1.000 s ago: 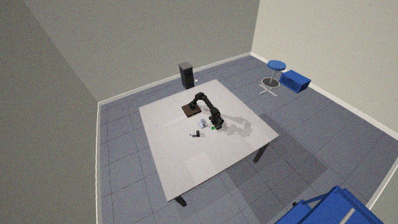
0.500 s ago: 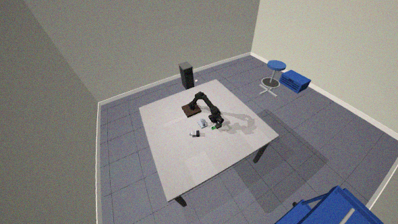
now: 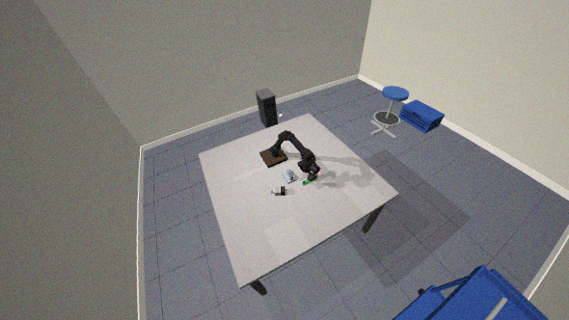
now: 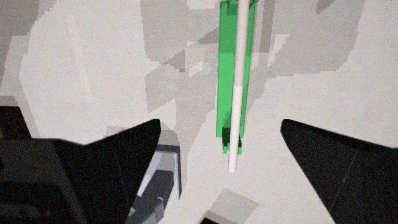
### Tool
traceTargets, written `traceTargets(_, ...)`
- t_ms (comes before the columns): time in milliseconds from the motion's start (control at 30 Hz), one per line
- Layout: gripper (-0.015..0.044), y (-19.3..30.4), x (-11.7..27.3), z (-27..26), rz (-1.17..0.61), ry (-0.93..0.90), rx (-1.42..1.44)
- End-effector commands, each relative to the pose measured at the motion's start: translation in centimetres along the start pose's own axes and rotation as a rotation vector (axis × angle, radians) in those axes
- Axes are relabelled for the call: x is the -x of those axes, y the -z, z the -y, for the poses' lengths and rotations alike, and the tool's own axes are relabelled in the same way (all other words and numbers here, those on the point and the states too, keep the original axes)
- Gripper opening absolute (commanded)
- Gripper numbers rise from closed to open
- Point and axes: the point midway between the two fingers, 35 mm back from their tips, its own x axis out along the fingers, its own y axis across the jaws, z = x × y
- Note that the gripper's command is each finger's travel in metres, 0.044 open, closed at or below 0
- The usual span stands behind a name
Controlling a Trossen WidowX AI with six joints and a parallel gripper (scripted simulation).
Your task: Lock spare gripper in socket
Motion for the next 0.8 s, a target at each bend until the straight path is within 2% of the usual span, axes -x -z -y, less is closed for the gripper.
traceTargets(0,0.0440,-0.1,1.1,-0.1,0.000,0.001,0.000)
traceTargets(500,0.0440,-0.1,4.6,-0.8,-0.005,-0.020,0.000)
traceTargets(567,0.0440,-0.1,3.9,-0.8,-0.005,-0.020,-0.001)
traceTargets(767,0.0440,-0.2,7.4,-1.1,0.006,0.020,-0.005)
